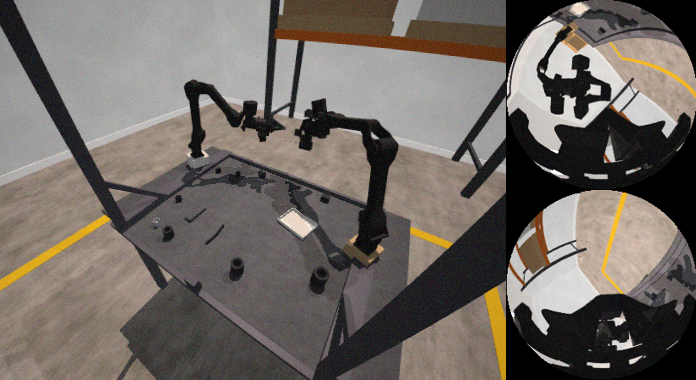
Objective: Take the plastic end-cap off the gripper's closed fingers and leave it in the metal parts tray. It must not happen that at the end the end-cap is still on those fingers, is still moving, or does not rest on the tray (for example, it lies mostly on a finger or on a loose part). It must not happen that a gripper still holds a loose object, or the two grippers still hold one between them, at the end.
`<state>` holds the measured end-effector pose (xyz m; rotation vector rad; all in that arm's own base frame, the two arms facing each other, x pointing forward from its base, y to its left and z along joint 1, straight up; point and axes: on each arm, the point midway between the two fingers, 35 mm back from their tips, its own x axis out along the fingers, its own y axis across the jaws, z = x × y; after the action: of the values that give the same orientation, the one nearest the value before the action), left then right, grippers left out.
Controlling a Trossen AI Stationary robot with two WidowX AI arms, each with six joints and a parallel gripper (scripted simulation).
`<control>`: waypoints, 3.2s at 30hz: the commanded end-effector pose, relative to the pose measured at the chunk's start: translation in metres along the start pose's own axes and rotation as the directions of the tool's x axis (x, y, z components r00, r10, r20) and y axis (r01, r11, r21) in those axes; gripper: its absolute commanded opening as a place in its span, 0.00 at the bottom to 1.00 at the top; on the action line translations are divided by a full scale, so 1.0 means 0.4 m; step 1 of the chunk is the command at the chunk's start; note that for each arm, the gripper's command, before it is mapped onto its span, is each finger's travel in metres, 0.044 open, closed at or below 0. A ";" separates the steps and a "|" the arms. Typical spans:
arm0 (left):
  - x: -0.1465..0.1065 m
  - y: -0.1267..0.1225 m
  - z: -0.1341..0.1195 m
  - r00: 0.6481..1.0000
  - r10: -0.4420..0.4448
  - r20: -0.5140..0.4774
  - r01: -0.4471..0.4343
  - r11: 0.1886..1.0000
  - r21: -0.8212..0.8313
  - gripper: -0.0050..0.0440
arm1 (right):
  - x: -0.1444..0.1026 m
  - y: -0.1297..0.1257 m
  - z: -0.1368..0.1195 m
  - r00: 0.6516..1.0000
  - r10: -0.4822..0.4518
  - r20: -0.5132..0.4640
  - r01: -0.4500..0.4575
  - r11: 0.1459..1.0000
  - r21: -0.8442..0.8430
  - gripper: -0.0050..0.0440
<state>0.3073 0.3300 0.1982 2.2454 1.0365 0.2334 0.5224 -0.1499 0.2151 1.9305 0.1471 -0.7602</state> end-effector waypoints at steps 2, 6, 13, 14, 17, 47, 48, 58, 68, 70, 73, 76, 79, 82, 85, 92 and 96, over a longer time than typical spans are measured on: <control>-0.013 0.019 -0.016 1.000 0.022 -0.012 -0.022 1.000 -0.004 0.10 | -0.022 0.029 -0.010 0.999 0.031 -0.009 -0.032 1.000 -0.001 0.10; -0.013 0.020 -0.015 1.000 0.022 -0.010 -0.022 1.000 -0.004 0.10 | -0.022 0.029 -0.010 0.999 0.031 -0.009 -0.032 1.000 -0.001 0.10; -0.032 0.076 -0.004 0.998 0.069 0.008 -0.067 0.990 -0.125 0.10 | -0.022 0.029 -0.010 0.999 0.031 -0.009 -0.032 1.000 -0.001 0.10; -0.038 0.092 0.000 0.997 0.081 0.015 -0.077 0.983 -0.166 0.10 | -0.022 0.029 -0.010 0.999 0.031 -0.009 -0.032 1.000 -0.001 0.10; -0.059 0.139 0.014 0.992 0.119 0.036 -0.103 0.949 -0.299 0.10 | -0.022 0.029 -0.010 0.999 0.031 -0.009 -0.032 1.000 -0.001 0.10; -0.280 0.432 0.098 0.900 0.392 0.189 0.059 0.322 -0.945 0.10 | -0.022 0.029 -0.010 0.999 0.031 -0.009 -0.032 1.000 -0.001 0.10; -0.290 0.441 0.101 0.895 0.402 0.195 0.077 0.291 -0.954 0.10 | -0.022 0.029 -0.010 0.999 0.031 -0.009 -0.032 1.000 -0.001 0.10; -0.384 0.509 0.123 0.839 0.484 0.247 0.274 0.017 -0.962 0.10 | -0.022 0.029 -0.010 0.999 0.031 -0.009 -0.032 1.000 -0.001 0.10; -0.486 0.563 0.136 0.772 0.564 0.293 0.487 -0.227 -0.844 0.10 | -0.022 0.029 -0.010 0.999 0.031 -0.009 -0.032 1.000 -0.001 0.10; -0.507 0.572 0.140 0.756 0.580 0.304 0.533 -0.274 -0.801 0.10 | -0.022 0.029 -0.010 0.999 0.031 -0.009 -0.032 1.000 -0.001 0.10; -0.541 0.585 0.144 0.731 0.604 0.319 0.597 -0.339 -0.727 0.10 | -0.022 0.029 -0.010 0.999 0.031 -0.009 -0.032 1.000 -0.001 0.10; -0.553 0.589 0.144 0.722 0.612 0.324 0.618 -0.359 -0.700 0.10 | -0.022 0.029 -0.010 0.999 0.031 -0.009 -0.032 1.000 -0.001 0.10; -0.587 0.600 0.146 0.695 0.635 0.337 0.675 -0.414 -0.611 0.10 | -0.022 0.029 -0.010 0.999 0.031 -0.009 -0.032 1.000 -0.001 0.10; -0.623 0.610 0.146 0.666 0.659 0.349 0.724 -0.461 -0.513 0.10 | -0.022 0.029 -0.010 0.999 0.031 -0.009 -0.032 1.000 -0.001 0.10; -0.640 0.613 0.150 0.653 0.667 0.360 0.748 -0.492 -0.445 0.10 | -0.022 0.029 -0.010 0.999 0.031 -0.009 -0.032 1.000 -0.001 0.10; -0.633 0.611 0.150 0.658 0.663 0.357 0.738 -0.474 -0.479 0.10 | -0.019 -0.004 -0.018 1.000 -0.006 -0.014 0.006 1.000 -0.021 0.10; -0.633 0.611 0.150 0.658 0.663 0.357 0.738 -0.474 -0.479 0.10 | -0.021 -0.051 -0.034 0.998 -0.062 -0.026 0.061 0.996 -0.062 0.10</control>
<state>0.3145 -0.0008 0.3240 0.0015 -0.0543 -0.0025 0.5192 -0.1422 0.2044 1.9099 0.1921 -0.7814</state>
